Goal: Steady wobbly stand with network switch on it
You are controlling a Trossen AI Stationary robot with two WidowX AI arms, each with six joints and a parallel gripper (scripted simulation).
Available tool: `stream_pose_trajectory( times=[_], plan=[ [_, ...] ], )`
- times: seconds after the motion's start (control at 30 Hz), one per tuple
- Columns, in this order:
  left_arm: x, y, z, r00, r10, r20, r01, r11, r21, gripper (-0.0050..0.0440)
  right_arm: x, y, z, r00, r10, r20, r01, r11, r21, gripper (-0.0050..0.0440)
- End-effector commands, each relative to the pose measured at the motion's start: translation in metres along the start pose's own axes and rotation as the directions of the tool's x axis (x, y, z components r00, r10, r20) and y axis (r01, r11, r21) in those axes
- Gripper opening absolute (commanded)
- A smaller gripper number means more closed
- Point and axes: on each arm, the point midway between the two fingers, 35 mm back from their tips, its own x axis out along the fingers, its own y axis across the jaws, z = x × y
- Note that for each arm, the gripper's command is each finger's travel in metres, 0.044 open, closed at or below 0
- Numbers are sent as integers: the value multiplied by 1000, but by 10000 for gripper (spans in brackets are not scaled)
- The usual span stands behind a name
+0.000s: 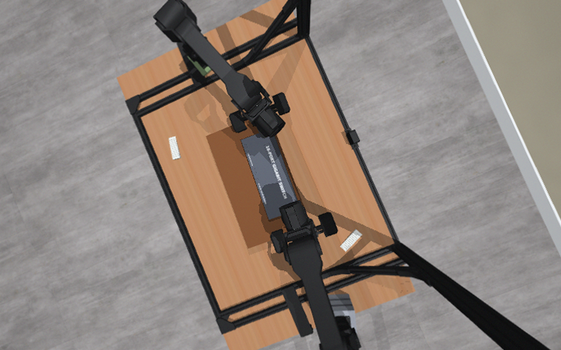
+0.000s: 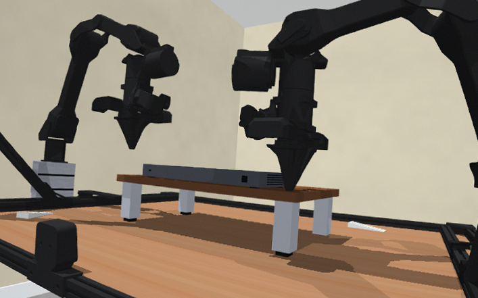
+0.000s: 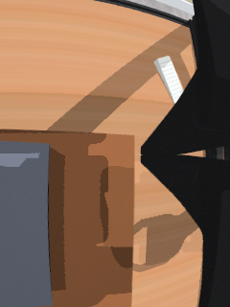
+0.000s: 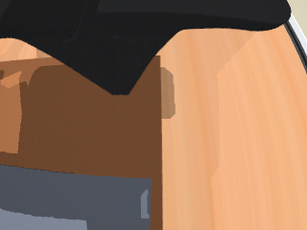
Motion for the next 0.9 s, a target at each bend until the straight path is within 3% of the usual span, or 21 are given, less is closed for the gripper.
stream_pose_trajectory(
  times=[0.0,0.73,0.77,0.87],
  plan=[
    [0,0,0,1000,0,0,0,1000,0,0,10,0,-1,1000,-4,-17,4,1000,2,0],
    [0,0,0,1000,0,0,0,1000,0,0,10,0,-1,1000,-4,-17,4,1000,2,0],
    [0,0,0,1000,0,0,0,1000,0,0,-60,0,0,1000,0,0,0,1000,0,0],
    [0,0,0,1000,0,0,0,1000,0,0,-60,0,0,1000,0,0,0,1000,0,0]
  ],
)
